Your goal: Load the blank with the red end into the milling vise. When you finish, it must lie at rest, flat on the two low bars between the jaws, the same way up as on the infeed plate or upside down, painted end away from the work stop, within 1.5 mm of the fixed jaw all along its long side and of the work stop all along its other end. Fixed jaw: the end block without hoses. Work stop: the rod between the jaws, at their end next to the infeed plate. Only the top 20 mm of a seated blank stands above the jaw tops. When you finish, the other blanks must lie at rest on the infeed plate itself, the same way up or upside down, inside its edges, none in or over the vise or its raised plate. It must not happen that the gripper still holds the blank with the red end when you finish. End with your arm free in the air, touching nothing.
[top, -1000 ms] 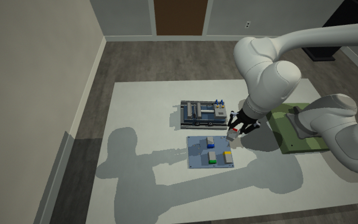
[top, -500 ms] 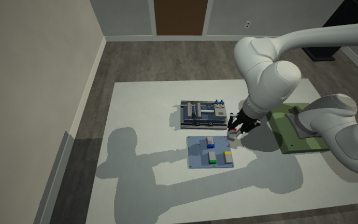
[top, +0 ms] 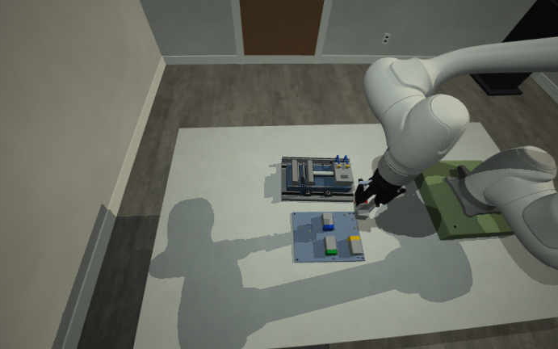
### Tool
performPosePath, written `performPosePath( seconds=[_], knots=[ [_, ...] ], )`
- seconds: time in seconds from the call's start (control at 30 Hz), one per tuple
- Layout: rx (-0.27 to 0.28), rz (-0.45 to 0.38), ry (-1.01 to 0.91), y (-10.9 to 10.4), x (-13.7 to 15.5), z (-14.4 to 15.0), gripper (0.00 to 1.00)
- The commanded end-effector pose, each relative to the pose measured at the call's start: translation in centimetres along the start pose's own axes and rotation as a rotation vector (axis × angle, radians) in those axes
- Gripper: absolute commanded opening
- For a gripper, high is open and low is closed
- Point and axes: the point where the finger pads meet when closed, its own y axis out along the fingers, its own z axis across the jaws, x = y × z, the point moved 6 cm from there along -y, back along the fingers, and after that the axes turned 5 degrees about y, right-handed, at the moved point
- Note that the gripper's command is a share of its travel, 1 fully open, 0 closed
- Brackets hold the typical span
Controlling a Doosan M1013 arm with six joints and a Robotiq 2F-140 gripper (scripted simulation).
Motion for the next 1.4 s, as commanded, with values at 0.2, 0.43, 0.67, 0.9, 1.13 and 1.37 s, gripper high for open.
performPosePath(
  seconds=[0.2, 0.43, 0.67, 0.9, 1.13, 1.37],
  knots=[
    [0.000, 0.001, -0.077, 0.0, 0.0, 0.0, 0.00],
    [0.000, 0.001, -0.094, 0.0, 0.6, 0.8, 0.00],
    [-0.001, 0.001, -0.095, 0.1, 2.0, 2.7, 0.00],
    [-0.001, 0.001, -0.095, 0.2, 2.9, 4.0, 0.00],
    [0.000, 0.001, -0.095, 0.2, 4.3, 5.9, 0.00],
    [-0.001, 0.001, -0.095, 0.3, 5.6, 7.8, 0.00]
  ],
)
